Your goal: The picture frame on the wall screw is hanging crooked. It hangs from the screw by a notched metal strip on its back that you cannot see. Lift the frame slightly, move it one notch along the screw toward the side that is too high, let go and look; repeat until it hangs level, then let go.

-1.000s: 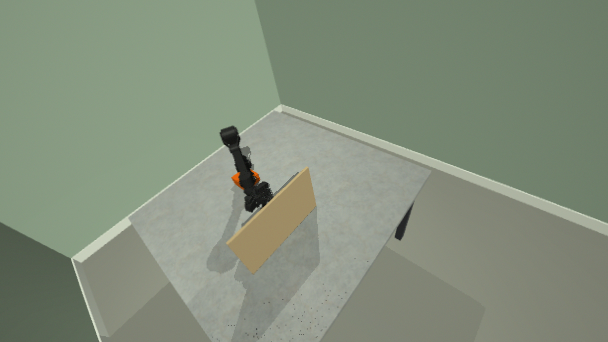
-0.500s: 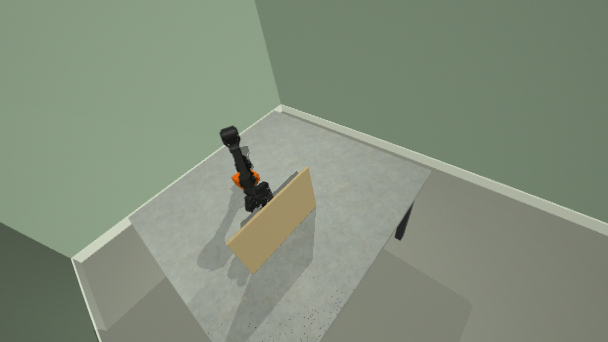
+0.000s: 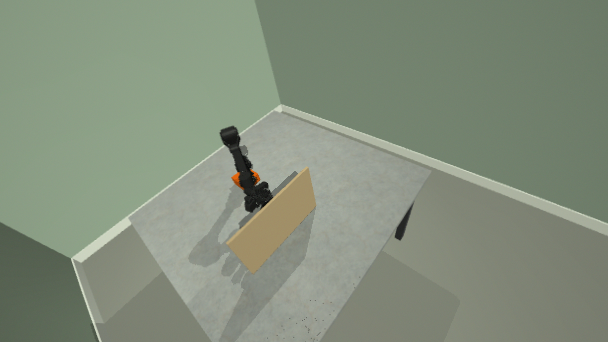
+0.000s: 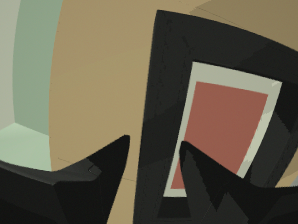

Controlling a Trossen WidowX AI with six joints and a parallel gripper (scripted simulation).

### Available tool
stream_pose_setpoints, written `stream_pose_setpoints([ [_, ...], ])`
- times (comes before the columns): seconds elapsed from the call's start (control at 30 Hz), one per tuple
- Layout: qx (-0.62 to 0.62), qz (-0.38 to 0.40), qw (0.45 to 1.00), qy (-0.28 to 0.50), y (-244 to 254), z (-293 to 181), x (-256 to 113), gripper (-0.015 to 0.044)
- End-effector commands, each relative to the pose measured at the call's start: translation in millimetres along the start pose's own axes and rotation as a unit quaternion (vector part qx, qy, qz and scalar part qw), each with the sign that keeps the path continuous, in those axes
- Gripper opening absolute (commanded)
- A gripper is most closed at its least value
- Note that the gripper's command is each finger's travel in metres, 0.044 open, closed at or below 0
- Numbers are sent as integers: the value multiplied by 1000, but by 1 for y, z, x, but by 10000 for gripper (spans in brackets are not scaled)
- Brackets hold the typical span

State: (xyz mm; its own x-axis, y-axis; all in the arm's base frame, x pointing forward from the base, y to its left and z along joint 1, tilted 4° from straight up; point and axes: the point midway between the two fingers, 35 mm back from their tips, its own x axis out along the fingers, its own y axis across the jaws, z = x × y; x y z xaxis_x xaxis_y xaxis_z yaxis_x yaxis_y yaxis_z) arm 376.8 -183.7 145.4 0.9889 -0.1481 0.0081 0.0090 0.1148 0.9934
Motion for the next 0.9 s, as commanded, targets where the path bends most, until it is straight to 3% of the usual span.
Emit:
stream_pose_setpoints([
  [0.0, 2, -1, 1000, -2, 0, 1, 0, 153],
  [0.47, 2, -1, 1000, -2, 0, 1, 0, 60],
  [0.57, 2, -1, 1000, -2, 0, 1, 0, 0],
  [0.87, 2, -1, 1000, -2, 0, 0, 0, 0],
])
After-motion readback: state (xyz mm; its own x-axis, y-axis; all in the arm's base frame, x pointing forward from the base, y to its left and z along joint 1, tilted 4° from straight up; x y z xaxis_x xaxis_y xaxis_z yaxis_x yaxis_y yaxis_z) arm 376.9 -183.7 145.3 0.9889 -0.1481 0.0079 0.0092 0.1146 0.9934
